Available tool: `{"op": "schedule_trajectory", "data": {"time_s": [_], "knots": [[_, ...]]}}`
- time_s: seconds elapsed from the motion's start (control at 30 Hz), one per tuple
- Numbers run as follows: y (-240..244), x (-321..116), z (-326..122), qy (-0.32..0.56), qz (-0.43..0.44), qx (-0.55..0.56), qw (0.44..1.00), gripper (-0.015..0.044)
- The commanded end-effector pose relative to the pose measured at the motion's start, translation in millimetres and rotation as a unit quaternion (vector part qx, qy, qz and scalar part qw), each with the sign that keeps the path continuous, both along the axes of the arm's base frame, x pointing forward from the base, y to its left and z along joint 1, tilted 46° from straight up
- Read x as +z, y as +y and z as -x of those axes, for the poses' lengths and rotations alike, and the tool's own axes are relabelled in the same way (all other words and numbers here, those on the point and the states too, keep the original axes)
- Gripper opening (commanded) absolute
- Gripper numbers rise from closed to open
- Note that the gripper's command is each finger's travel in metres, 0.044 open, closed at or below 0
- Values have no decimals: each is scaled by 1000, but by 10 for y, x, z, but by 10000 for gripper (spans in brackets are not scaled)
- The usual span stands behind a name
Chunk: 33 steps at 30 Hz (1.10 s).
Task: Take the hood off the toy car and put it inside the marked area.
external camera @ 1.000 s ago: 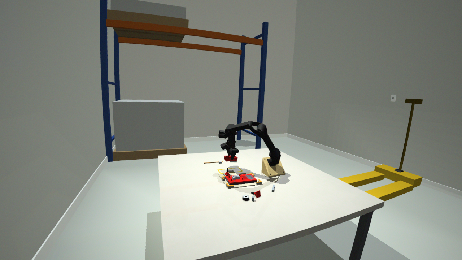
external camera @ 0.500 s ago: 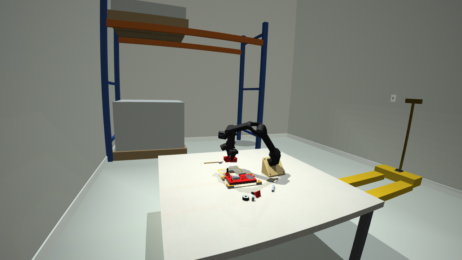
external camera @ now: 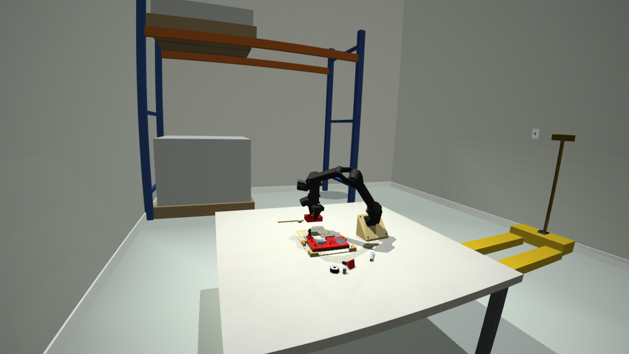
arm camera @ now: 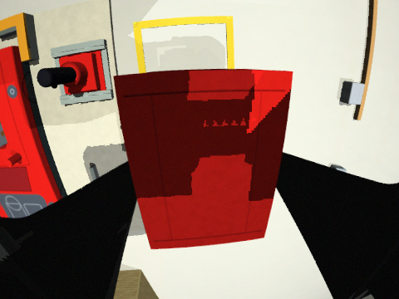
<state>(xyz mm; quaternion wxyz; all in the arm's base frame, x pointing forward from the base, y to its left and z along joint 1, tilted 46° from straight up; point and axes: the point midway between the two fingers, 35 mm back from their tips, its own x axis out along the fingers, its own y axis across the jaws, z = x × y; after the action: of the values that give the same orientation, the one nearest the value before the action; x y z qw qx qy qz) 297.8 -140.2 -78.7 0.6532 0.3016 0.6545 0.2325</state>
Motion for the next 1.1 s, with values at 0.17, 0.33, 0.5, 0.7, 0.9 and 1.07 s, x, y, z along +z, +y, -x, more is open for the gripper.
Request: {"op": "schedule_trajectory", "data": {"time_s": [0.17, 0.33, 0.5, 0.7, 0.9, 1.07], "knots": [[47, -40, 7, 2, -4, -3, 1000, 0], [67, -61, 5, 2, -4, -3, 1000, 0], [88, -81, 4, 2, -4, -3, 1000, 0], [112, -105, 2, 2, -4, -3, 1000, 0], [137, -130, 1, 2, -4, -3, 1000, 0], [158, -150, 0, 2, -4, -3, 1000, 0]]}}
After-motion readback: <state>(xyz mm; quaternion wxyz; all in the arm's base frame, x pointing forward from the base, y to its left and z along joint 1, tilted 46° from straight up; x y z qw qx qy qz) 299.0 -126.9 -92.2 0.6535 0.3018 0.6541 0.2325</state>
